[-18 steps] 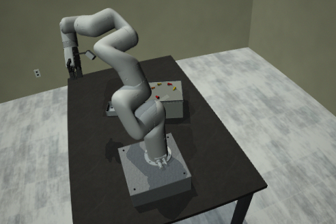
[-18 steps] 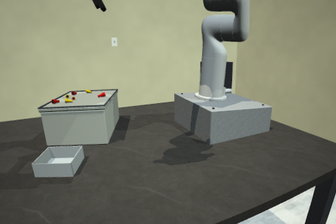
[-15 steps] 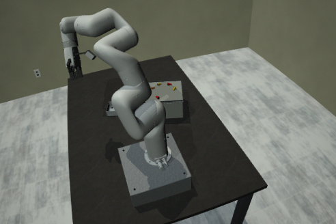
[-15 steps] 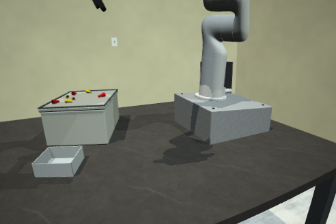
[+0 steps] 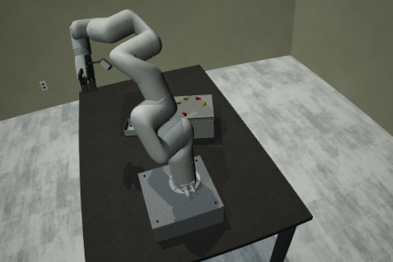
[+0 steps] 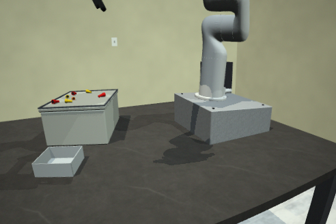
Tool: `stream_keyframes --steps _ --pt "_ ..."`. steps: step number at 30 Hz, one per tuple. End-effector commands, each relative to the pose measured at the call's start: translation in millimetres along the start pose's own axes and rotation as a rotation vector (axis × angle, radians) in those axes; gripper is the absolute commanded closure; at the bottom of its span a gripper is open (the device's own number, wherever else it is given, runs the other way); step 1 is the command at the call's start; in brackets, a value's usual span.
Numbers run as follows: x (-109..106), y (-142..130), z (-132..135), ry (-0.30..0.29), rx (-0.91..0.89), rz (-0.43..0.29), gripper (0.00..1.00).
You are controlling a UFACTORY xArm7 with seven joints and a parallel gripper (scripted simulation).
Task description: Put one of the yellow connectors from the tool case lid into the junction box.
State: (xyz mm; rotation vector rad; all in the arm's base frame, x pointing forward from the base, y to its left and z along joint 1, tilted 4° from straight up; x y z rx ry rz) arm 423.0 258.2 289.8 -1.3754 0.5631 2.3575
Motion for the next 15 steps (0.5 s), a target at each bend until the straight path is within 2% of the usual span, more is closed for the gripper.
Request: stream_keyframes --steps 1,7,10,14,15 --pt "-2 0 0 0.003 0.000 -0.004 0.00" --pt "-1 4 -18 0.008 0.030 -0.024 0.00" --pt "0 11 -42 0.015 0.071 -0.050 0.00" --pt "2 30 -92 0.032 0.157 -0.101 0.00" --pt "2 30 -92 0.032 0.157 -0.101 0.00"
Point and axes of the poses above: the point where the finger pads meet when closed, its own x axis out along the fingers, its own z axis across the jaws, y = z × x, the point moved 2 cm from there along -x, back along the fingers, and after that the axes turned 14 degrees about x, right-handed, at the moved point
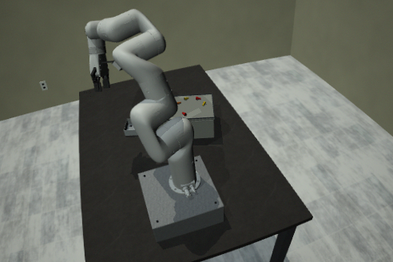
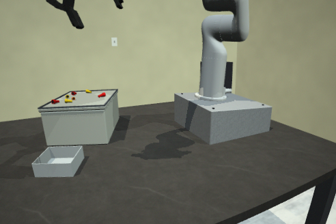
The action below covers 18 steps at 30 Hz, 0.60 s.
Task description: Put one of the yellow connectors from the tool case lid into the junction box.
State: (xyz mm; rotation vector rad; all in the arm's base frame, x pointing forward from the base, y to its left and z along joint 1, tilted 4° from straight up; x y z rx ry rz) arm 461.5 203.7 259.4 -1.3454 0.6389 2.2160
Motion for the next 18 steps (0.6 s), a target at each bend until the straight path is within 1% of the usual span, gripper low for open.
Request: stream_keyframes --steps 1,5,6,8,13,16,18 --pt "-1 4 -23 0.010 0.036 -0.028 0.00" --pt "4 31 -90 0.038 0.153 -0.091 0.00" --pt "5 36 -100 0.043 0.170 -0.100 0.00" --pt "7 51 -127 0.057 0.219 -0.124 0.00" --pt "16 100 -193 0.097 0.350 -0.180 0.00" --pt "23 133 -228 0.123 0.427 -0.208 0.00" --pt "23 133 -228 0.123 0.427 -0.208 0.00"
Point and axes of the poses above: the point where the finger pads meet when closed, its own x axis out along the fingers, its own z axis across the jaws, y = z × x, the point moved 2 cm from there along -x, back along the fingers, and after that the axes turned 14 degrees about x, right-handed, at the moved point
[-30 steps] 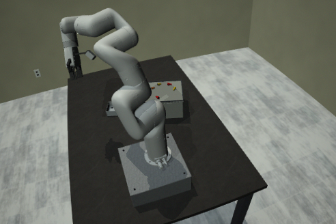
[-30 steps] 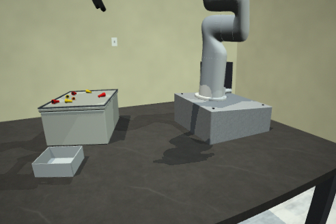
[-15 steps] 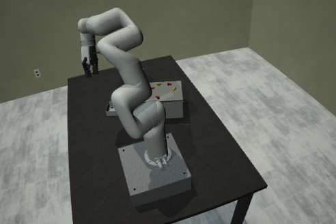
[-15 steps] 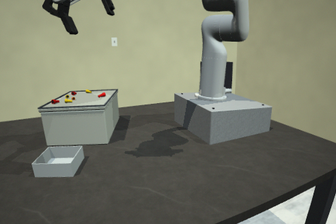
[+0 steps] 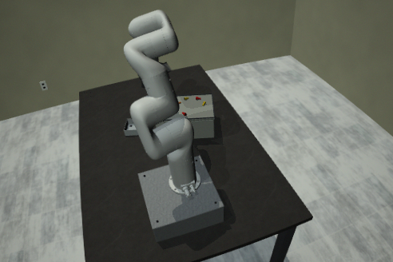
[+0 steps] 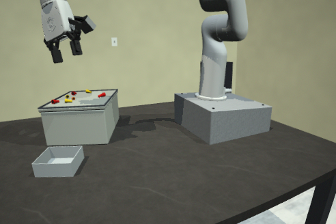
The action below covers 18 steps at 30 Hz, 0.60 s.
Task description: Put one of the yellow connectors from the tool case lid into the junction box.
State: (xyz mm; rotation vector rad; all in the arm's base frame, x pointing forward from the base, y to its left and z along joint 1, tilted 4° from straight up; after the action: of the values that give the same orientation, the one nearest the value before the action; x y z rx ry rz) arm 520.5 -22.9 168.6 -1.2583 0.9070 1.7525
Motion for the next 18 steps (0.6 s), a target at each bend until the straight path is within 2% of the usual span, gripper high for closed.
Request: stream_keyframes --steps 1,3,5,11,15,18 --pt "3 9 -35 0.024 0.052 -0.032 0.00" --pt "8 30 -72 0.050 0.118 -0.053 0.00" --pt "11 42 -90 0.064 0.151 -0.063 0.00" --pt "24 106 -164 0.130 0.299 -0.098 0.00" --pt "30 139 -194 0.162 0.366 -0.109 0.00" --pt "31 145 -198 0.167 0.377 -0.110 0.00"
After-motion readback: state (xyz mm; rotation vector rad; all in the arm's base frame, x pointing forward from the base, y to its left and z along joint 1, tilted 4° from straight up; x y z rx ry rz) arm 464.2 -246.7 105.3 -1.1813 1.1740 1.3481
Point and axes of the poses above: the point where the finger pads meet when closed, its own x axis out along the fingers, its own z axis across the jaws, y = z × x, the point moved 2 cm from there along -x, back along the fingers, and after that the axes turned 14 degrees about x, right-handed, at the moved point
